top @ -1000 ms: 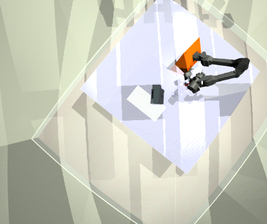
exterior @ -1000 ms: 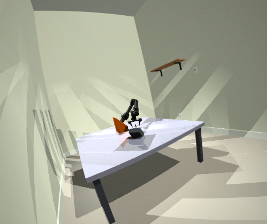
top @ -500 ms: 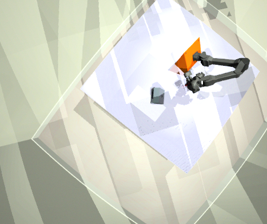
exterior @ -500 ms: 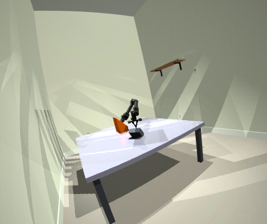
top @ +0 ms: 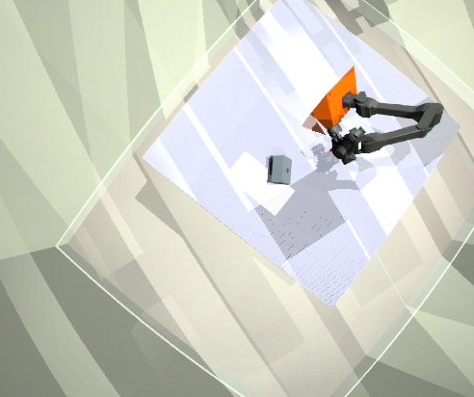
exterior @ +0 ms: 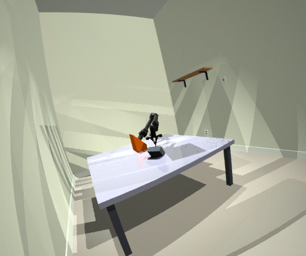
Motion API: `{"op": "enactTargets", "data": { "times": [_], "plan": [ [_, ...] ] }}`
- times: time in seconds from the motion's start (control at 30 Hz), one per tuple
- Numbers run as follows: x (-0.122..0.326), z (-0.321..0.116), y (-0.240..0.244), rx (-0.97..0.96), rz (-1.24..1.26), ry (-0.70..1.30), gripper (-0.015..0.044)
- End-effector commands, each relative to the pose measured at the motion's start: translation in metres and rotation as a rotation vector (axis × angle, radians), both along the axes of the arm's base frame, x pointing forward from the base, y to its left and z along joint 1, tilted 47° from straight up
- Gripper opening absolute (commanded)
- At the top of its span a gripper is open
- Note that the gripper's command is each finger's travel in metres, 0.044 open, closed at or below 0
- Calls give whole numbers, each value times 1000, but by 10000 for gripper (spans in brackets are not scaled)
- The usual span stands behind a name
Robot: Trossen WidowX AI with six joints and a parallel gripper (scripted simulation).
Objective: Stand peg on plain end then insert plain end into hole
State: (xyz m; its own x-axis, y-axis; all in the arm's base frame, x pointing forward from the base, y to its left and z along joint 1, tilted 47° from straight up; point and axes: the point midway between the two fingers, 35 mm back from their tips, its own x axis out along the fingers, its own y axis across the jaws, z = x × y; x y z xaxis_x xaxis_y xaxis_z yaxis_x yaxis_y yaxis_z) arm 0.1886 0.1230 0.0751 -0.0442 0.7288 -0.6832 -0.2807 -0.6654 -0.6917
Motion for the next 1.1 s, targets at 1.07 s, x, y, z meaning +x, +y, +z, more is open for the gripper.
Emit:
{"op": "enactTargets", "data": {
  "times": [1.07],
  "plan": [
    [17, 32, -53, -125, -11, -11, 0]
  ]
}}
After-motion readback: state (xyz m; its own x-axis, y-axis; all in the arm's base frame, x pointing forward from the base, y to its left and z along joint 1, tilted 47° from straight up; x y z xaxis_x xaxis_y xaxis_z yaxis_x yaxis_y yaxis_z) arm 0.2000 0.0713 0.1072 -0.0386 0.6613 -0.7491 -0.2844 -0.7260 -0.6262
